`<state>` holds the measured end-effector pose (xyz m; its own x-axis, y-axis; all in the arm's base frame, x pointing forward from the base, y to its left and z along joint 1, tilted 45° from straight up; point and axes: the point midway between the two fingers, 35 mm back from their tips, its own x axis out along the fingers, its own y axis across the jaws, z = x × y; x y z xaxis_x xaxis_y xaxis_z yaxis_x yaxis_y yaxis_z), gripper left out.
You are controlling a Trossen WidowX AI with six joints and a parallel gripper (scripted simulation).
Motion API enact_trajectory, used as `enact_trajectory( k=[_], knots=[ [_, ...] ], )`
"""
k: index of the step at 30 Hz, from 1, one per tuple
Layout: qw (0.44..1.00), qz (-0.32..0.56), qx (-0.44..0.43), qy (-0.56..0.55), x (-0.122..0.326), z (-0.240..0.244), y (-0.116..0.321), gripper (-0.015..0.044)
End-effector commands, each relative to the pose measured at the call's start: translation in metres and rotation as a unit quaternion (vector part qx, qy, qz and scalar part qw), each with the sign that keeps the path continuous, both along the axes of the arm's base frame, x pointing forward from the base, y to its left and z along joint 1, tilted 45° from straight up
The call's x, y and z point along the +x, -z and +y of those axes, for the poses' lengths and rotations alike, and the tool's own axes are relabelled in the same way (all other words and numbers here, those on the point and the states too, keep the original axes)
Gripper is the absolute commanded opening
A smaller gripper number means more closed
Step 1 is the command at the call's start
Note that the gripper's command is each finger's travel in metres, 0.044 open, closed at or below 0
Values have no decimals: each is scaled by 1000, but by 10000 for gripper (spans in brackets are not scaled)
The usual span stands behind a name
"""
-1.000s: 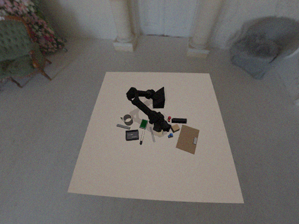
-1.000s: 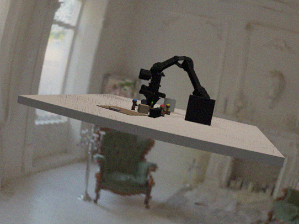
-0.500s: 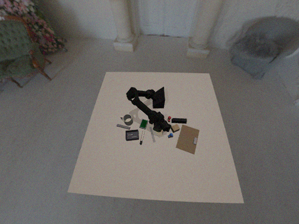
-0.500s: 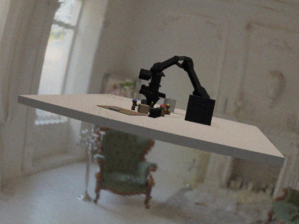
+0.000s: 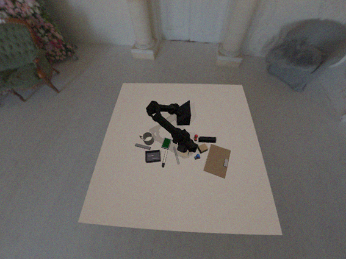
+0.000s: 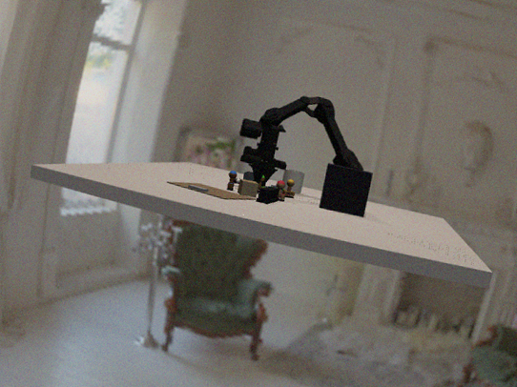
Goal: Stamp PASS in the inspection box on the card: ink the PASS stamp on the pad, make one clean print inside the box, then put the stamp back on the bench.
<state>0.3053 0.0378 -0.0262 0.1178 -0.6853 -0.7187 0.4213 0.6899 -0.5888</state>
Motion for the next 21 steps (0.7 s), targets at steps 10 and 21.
enact_trajectory(
  k=[10, 21],
  knots=[
    [1000, 0, -1, 2, 1, -2, 1, 0],
    [1000, 0, -1, 2, 0, 1, -3, 0]
  ],
)
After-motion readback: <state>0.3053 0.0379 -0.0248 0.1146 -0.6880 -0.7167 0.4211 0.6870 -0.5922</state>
